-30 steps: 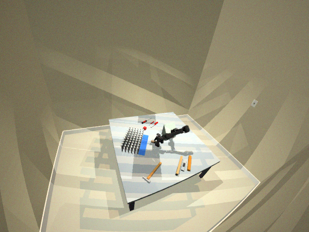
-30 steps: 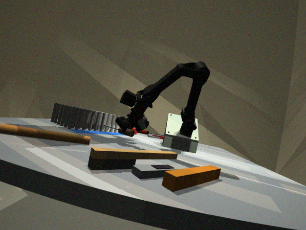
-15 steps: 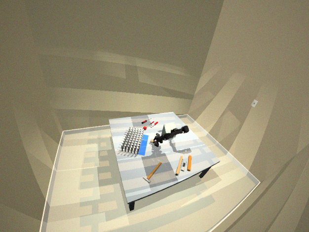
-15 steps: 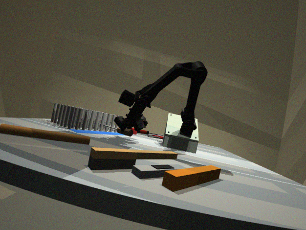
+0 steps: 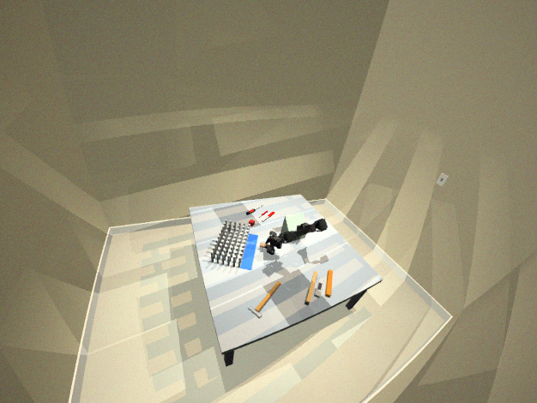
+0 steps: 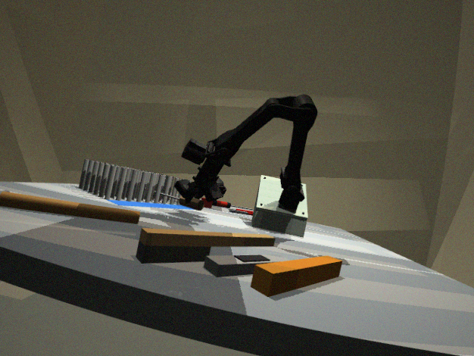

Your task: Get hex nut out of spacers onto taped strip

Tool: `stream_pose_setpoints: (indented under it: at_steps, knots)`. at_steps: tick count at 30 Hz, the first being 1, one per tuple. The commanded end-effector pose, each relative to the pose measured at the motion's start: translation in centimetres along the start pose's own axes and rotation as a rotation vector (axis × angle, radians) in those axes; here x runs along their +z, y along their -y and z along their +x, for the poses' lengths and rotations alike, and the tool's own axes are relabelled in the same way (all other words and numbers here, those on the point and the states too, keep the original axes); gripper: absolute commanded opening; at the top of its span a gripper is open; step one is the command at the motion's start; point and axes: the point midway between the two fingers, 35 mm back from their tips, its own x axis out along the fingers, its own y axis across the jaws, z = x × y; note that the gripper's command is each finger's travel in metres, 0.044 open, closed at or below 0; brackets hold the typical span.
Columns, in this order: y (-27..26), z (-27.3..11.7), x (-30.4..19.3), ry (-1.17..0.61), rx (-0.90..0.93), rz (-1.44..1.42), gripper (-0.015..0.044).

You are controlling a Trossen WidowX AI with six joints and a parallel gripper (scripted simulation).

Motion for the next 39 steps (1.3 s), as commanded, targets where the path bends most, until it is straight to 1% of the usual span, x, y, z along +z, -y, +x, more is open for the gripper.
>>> stream_pose_setpoints:
  at_steps: [1,39]
  knots:
    - [0.2,0.2,-0.5,-0.005,-0.005,-0.005,0.0]
    - [0.2,1.6,-2.7,-0.008,-0.006,-0.004,0.0]
